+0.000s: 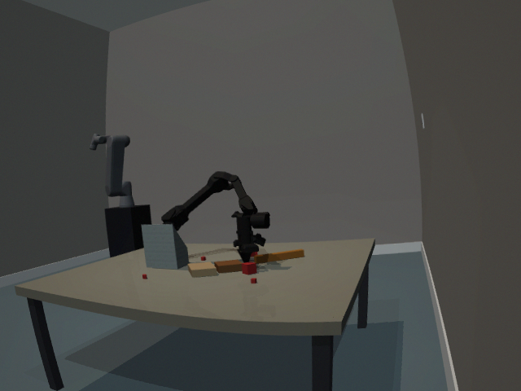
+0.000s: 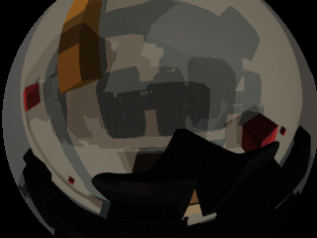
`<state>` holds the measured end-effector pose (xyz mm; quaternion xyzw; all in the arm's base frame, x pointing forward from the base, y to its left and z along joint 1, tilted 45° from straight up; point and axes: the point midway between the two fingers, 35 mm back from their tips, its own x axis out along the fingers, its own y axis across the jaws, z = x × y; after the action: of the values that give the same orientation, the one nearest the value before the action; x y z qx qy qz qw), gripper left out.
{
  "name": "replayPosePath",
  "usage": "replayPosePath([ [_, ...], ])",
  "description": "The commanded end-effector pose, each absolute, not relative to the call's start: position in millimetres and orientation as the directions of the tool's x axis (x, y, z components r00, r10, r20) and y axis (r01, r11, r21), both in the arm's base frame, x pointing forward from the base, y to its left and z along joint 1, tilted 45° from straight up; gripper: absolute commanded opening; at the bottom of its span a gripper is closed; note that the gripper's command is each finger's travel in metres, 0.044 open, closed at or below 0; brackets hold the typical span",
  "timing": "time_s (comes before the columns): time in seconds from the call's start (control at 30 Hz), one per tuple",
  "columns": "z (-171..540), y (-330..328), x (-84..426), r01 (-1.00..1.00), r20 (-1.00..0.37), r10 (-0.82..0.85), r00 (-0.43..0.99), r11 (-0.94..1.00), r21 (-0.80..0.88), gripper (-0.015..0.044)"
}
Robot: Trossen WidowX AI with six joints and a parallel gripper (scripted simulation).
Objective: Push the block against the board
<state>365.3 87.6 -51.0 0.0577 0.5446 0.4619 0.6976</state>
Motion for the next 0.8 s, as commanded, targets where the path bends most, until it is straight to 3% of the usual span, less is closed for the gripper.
replayPosePath([
  [0.0,-54,87,365,-0.572,-0.705,0.71,-0.009,0.574,0.586,0.0],
  [0.77,-67,74,345,-0.571,-0.706,0.708,-0.01,0.576,0.585,0.0],
])
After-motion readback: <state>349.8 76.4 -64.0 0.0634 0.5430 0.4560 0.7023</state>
